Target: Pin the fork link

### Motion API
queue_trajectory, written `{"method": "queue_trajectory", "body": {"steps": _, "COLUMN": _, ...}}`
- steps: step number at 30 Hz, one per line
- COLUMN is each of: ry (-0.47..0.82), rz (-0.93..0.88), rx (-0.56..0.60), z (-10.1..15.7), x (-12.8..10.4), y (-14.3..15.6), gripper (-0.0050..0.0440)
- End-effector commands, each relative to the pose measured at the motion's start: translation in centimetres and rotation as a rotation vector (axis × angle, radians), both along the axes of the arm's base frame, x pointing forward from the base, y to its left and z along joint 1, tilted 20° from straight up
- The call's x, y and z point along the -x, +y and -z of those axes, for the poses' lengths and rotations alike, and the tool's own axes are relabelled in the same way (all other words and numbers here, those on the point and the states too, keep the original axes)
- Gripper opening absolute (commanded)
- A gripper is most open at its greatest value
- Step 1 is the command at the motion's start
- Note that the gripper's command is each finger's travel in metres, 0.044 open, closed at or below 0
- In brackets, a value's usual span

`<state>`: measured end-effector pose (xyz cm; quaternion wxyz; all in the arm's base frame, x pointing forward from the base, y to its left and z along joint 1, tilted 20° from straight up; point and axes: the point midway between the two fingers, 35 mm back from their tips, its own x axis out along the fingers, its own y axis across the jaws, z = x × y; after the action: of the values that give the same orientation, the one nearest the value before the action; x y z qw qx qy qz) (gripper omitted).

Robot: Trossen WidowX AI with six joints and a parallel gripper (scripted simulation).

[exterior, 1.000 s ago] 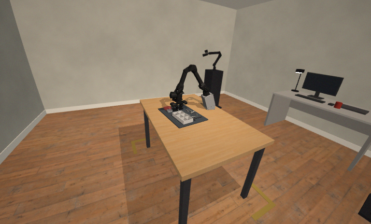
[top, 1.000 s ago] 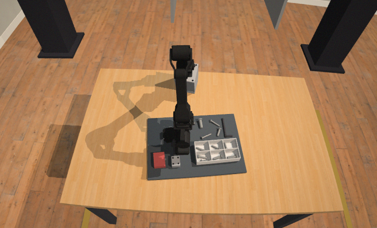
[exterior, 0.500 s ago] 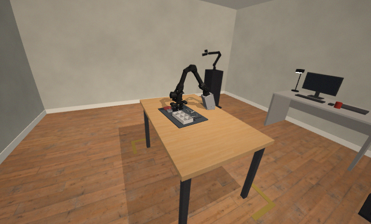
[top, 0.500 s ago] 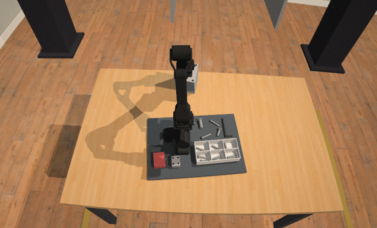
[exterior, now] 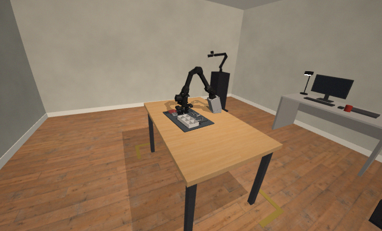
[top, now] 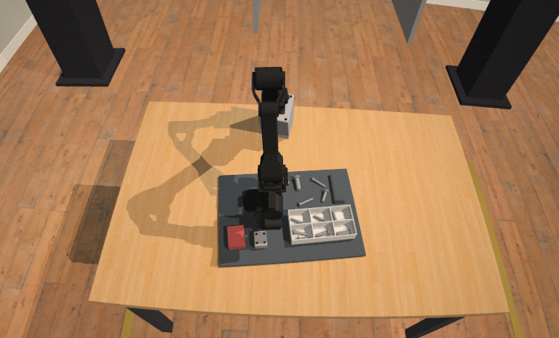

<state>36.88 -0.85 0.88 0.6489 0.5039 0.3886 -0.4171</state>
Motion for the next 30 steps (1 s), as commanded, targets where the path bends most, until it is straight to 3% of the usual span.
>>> {"method": "queue_trajectory", "body": {"steps": 1, "ry": -0.033, "rz": 0.005, "rx": 0.001, "z": -1.0, "x": -0.4, "y": 0.2, "gripper": 0.0140}}
{"method": "queue_trajectory", "body": {"steps": 30, "ry": -0.012, "rz": 0.004, "rx": 0.001, "z": -0.2, "x": 0.1, "y": 1.9, "gripper": 0.0140}}
